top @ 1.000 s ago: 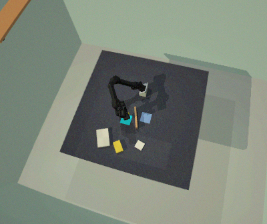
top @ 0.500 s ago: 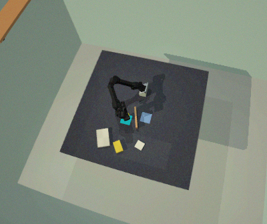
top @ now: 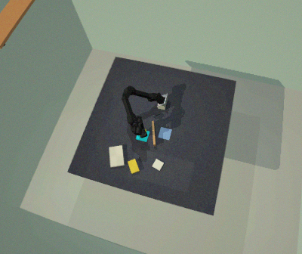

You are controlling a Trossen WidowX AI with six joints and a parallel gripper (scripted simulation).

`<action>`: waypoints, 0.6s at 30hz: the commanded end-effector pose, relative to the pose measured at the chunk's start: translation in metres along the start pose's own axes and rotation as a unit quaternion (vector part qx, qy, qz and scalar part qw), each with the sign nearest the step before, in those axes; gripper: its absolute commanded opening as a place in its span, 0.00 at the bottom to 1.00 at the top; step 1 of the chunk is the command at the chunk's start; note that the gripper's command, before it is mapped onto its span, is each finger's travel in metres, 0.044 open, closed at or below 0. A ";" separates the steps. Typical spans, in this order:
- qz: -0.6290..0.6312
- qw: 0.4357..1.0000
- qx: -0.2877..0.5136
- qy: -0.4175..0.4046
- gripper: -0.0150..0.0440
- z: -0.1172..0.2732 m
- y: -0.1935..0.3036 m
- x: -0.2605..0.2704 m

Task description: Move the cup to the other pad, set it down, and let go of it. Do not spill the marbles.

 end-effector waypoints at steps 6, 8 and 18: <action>0.001 1.000 -0.003 0.001 0.25 -0.012 0.000 -0.001; 0.000 1.000 0.000 0.001 0.25 -0.009 0.000 -0.001; 0.000 1.000 0.000 0.001 0.25 -0.009 0.000 -0.001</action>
Point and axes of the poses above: the point midway between the two fingers, 35 mm back from their tips, its own z axis back along the fingers, its own x axis across the jaws, y = z × x, the point moved 7 cm from there along z, back along the fingers, and after that the axes turned 5 degrees about z, right-handed, at the moved point
